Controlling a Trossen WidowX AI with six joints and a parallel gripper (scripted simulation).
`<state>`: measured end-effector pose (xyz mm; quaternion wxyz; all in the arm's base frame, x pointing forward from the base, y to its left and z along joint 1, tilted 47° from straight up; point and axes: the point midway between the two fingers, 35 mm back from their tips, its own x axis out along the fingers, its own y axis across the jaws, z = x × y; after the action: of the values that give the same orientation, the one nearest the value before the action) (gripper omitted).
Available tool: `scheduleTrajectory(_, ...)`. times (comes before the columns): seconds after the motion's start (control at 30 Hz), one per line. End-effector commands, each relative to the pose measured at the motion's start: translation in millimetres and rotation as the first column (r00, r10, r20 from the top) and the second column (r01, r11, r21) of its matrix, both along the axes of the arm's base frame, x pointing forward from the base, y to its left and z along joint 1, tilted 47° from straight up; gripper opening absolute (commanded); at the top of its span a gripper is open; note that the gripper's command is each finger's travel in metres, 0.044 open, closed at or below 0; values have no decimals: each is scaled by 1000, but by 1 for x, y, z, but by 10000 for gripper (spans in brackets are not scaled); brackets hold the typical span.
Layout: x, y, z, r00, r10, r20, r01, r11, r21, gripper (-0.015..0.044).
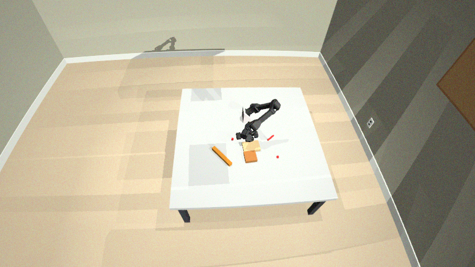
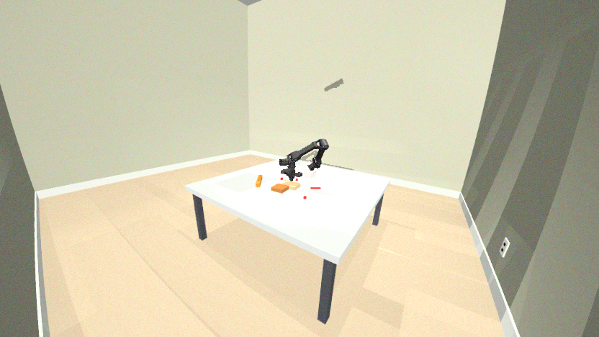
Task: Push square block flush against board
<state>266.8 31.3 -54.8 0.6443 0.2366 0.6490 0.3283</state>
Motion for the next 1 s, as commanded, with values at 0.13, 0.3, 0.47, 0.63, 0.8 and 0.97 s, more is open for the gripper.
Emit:
scheduleTrajectory(0.13,-13,-2,-1,1000,3,5,-3,1000,-2,0)
scheduleTrajectory(0.3,-21,-3,-1,1000,3,5,-3,1000,-2,0)
scheduleTrajectory(0.47,-30,-3,-2,1000,3,4,-3,1000,-1,0)
scheduleTrajectory(0.63,-37,-4,-2,1000,3,4,-3,1000,-1,0)
scheduleTrajectory(0.8,-29,-41,34,1000,3,4,-3,1000,-3,0)
scheduleTrajectory(0.97,-29,-44,36,1000,3,4,-3,1000,-3,0)
